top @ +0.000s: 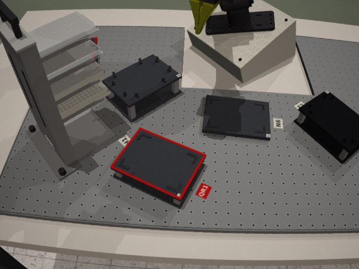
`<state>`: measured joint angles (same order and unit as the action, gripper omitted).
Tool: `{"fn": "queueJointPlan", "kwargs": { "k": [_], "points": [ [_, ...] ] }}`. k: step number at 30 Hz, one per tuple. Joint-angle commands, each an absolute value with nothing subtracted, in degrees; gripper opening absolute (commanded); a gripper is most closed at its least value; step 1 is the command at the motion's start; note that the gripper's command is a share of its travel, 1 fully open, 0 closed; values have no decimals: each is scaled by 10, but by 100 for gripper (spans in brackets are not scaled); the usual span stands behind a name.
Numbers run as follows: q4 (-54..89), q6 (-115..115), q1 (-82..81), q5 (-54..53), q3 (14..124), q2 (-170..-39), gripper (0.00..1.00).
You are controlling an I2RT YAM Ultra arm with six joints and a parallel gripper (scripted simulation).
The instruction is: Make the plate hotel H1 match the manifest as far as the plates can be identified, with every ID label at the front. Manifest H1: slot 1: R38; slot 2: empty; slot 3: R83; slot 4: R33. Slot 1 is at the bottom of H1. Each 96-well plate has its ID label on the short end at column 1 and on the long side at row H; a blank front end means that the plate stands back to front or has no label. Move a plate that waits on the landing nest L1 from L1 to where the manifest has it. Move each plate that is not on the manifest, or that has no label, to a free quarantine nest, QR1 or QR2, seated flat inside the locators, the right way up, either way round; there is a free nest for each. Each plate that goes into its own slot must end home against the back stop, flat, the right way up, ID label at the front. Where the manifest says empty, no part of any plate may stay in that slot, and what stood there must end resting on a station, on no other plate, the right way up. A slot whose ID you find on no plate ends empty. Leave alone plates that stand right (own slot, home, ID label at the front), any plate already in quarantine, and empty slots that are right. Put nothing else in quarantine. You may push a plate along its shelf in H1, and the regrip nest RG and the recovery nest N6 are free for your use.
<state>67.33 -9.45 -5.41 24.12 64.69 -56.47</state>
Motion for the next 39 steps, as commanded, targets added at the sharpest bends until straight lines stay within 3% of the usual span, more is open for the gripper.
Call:
{"fn": "queueJointPlan", "kwargs": {
  "k": [1, 39],
  "points": [
    [635, -127, -70, 267, 626, -535, 0],
    [467, -405, -253, 559, 444, -444, 0]
  ]
}}
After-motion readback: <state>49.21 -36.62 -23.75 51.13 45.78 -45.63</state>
